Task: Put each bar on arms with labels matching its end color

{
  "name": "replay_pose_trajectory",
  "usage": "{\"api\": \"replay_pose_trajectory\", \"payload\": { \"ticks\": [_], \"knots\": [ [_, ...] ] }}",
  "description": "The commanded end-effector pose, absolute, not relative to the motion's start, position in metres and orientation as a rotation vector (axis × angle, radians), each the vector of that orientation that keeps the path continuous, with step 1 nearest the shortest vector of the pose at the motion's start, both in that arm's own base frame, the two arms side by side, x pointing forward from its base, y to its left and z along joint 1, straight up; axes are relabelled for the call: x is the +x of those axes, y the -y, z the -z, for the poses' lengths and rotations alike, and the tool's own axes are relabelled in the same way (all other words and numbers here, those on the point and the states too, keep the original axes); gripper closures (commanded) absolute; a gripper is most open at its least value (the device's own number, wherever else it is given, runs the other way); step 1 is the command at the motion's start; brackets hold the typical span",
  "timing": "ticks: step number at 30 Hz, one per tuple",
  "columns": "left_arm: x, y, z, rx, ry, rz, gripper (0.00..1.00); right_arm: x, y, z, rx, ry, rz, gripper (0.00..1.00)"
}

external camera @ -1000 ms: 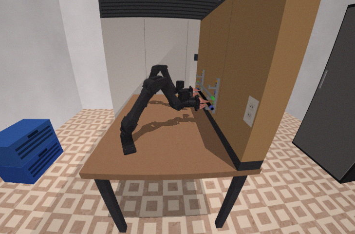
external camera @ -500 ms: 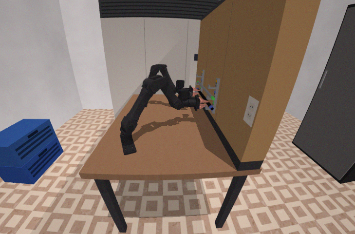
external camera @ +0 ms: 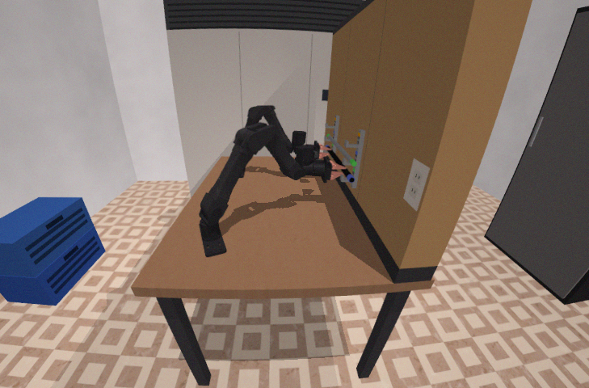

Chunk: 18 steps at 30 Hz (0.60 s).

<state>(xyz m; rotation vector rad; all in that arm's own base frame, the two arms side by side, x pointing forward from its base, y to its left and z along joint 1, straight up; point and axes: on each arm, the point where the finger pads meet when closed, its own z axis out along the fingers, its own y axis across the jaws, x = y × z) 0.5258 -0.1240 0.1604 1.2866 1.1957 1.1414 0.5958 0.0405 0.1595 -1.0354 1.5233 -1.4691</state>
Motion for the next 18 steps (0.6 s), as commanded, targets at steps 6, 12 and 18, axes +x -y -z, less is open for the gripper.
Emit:
{"api": "replay_pose_trajectory", "payload": {
  "ticks": [6,12,18],
  "knots": [
    [0.532,0.121,-0.2,1.237,-1.164,-1.165,1.0,0.599,-0.038,-0.2,-0.995,-1.495,1.495,1.0],
    [0.532,0.121,-0.203,1.237,-1.164,-1.165,1.0,0.599,-0.038,-0.203,-0.994,-1.495,1.495,1.0],
    [0.532,0.121,-0.207,1.237,-1.164,-1.165,1.0,0.599,-0.038,-0.207,-0.994,-1.495,1.495,1.0]
  ]
}}
